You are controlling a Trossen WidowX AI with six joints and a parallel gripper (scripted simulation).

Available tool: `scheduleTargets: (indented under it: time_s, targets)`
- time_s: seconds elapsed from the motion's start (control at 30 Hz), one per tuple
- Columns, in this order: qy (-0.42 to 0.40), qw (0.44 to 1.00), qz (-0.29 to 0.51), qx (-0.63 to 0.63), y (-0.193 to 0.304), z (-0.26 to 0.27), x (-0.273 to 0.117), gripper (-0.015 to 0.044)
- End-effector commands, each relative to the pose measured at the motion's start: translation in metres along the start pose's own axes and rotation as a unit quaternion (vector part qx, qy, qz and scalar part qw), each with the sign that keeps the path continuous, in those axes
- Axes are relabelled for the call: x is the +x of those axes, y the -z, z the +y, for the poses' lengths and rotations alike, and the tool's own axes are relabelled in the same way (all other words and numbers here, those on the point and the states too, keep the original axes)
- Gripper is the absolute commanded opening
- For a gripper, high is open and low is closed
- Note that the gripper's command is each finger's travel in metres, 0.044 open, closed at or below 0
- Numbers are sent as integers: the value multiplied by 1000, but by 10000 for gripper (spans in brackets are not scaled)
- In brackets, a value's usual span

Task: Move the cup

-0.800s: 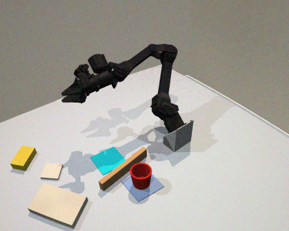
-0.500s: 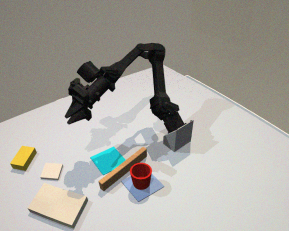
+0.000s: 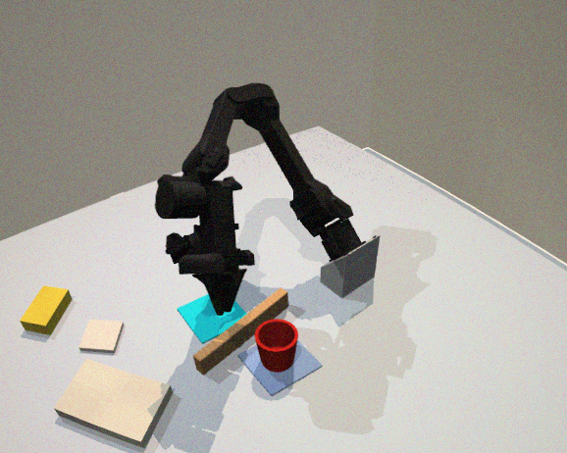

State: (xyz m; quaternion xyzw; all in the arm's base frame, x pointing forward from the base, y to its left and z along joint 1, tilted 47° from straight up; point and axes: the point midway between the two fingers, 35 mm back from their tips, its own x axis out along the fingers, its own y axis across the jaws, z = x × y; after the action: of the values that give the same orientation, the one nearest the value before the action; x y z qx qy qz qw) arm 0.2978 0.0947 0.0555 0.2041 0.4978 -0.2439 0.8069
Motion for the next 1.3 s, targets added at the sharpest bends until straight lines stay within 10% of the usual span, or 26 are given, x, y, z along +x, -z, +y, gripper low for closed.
scheduleTargets:
  time_s: [0.0, 0.17, 1.27]
  targets:
    - [204, 978, -18, 22, 63, -27, 17, 148]
    - [305, 947, -96, 12, 88, -43, 15, 148]
    - [307, 946, -100, 11, 86, -58, 42, 148]
